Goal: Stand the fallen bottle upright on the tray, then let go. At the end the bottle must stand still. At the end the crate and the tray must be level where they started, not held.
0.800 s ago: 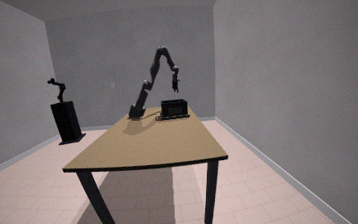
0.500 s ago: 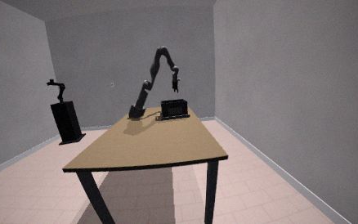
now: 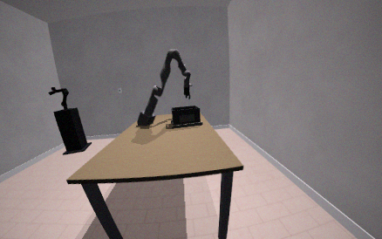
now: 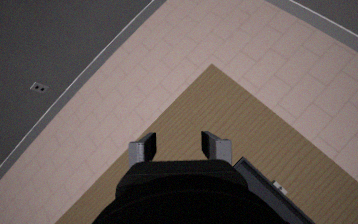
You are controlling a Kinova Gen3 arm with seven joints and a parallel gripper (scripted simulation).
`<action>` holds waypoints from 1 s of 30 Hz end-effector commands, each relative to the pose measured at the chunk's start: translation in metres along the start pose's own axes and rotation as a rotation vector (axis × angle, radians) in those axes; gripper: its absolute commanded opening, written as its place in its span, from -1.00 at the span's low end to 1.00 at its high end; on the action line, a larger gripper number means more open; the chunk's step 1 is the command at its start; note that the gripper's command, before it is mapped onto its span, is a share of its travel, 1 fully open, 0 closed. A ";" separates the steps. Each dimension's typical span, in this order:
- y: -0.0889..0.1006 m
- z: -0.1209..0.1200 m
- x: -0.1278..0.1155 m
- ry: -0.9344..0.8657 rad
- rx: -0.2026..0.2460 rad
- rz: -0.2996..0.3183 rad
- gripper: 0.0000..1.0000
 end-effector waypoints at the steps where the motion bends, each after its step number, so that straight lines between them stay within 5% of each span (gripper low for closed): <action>1: 0.000 -0.001 -0.004 0.032 -0.003 -0.008 1.00; 10: -0.005 0.000 -0.031 0.278 -0.035 -0.074 1.00; 24: -0.007 0.018 -0.111 1.035 -0.090 -0.294 1.00; 30: -0.006 0.024 -0.125 1.184 -0.095 -0.341 1.00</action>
Point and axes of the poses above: the point where the finger pads meet when closed, its own y axis back along the fingers, its own z axis across the jaws, x = y × z, the point moved 5 cm from there along y, back along the fingers, and after that the axes turned 3 degrees about -y, right-handed, at the moved point
